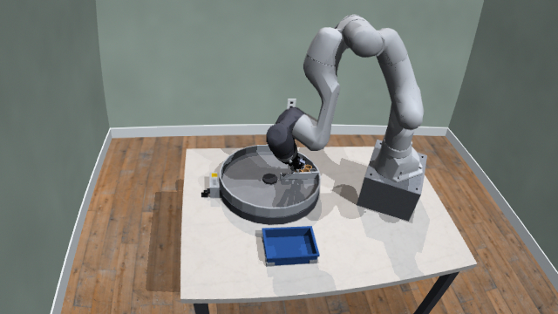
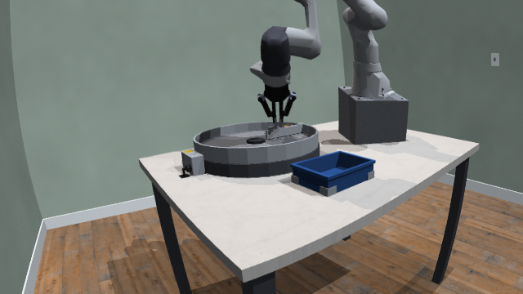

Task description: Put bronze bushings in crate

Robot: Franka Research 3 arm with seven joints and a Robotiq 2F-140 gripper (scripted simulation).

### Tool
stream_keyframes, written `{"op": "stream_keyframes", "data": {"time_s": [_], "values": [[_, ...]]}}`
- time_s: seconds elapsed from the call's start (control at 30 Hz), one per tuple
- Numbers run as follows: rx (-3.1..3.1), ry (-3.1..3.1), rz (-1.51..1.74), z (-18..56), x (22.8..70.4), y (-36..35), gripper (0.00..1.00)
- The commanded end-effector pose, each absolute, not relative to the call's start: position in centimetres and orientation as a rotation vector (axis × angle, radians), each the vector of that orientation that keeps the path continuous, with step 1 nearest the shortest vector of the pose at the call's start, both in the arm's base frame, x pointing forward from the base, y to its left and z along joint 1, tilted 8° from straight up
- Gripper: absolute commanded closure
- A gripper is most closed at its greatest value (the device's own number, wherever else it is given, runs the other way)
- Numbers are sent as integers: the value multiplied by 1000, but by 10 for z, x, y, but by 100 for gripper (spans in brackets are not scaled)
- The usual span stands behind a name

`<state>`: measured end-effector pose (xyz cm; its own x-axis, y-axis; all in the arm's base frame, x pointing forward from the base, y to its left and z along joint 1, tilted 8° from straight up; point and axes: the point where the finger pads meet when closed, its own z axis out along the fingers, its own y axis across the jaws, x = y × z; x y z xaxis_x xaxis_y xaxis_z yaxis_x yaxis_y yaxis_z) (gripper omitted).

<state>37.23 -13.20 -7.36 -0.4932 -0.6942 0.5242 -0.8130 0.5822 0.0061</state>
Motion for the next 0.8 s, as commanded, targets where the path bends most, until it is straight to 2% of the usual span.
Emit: {"op": "stream_keyframes", "data": {"time_s": [0.0, 0.07, 0.1, 0.77], "values": [[1200, -2342, 338, -74, 374, -132, 94], [1200, -2342, 338, -74, 374, -132, 94], [1200, -2342, 338, -74, 374, -132, 100], [1200, -2342, 338, -74, 374, -132, 100]]}}
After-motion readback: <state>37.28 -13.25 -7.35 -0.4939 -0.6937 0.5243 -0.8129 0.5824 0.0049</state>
